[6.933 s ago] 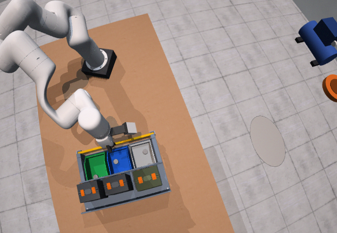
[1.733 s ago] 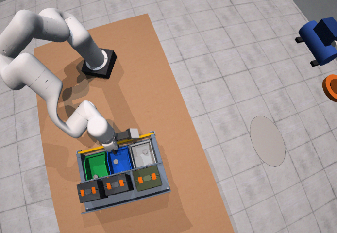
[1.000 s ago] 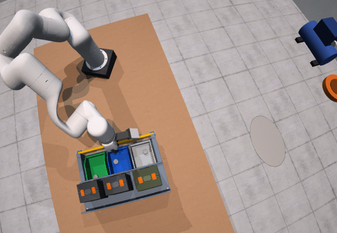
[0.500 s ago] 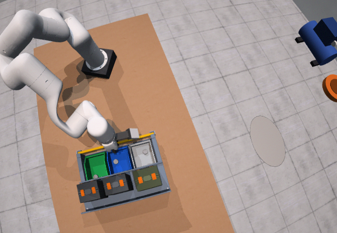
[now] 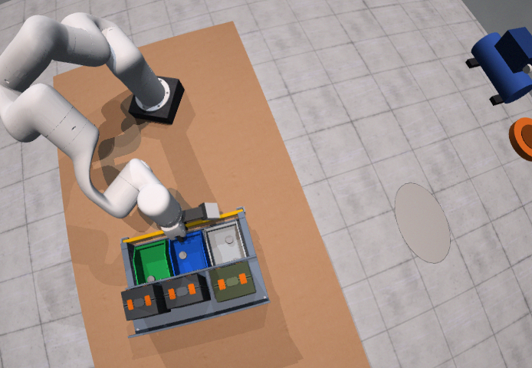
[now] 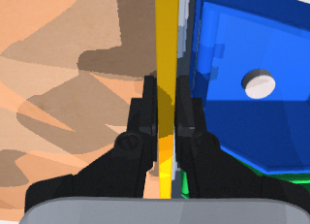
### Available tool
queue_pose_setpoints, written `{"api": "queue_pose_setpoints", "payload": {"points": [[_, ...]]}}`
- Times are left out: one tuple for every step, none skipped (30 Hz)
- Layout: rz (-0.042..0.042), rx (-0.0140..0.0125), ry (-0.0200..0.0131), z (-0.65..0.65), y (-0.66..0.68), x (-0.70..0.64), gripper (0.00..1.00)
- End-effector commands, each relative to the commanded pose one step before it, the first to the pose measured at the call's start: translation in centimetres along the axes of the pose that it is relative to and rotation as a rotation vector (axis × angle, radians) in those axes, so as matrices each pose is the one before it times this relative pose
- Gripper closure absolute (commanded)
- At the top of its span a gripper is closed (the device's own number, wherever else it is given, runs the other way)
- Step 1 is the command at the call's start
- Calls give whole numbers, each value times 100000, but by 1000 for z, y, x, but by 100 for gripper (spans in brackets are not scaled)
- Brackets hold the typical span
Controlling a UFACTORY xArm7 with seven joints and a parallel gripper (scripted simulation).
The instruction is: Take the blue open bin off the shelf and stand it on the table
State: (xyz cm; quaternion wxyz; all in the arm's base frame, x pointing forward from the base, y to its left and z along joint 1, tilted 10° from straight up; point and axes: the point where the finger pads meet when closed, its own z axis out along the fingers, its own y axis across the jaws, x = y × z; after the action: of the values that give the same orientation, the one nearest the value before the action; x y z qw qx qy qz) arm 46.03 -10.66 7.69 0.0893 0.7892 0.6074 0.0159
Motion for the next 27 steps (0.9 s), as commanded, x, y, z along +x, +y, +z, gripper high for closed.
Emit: {"api": "queue_pose_setpoints", "payload": {"points": [[-55,-323,-4,-108,127,35,100],[0,0,0,0,0,0,100],[0,0,0,0,0,0,100],[0,0,0,0,0,0,100],[0,0,0,0,0,0,100],[0,0,0,0,0,0,100],[0,0,0,0,0,0,100],[0,0,0,0,0,0,100],[0,0,0,0,0,0,100],[0,0,0,0,0,0,100],[0,0,0,0,0,0,100],[0,0,0,0,0,0,100],[0,0,0,0,0,0,100],[0,1,-3,-200,0,0,100],[0,0,-3,-200,0,0,100],[0,0,-3,-200,0,0,100],[0,0,-3,-200,0,0,100],[0,0,-3,-200,0,0,100],[0,0,0,0,0,0,100],[0,0,0,0,0,0,100],[0,0,0,0,0,0,100],[0,0,0,0,0,0,100],[0,0,0,0,0,0,100],[0,0,0,0,0,0,100],[0,0,0,0,0,0,100],[0,0,0,0,0,0,100],[0,0,0,0,0,0,100]]}}
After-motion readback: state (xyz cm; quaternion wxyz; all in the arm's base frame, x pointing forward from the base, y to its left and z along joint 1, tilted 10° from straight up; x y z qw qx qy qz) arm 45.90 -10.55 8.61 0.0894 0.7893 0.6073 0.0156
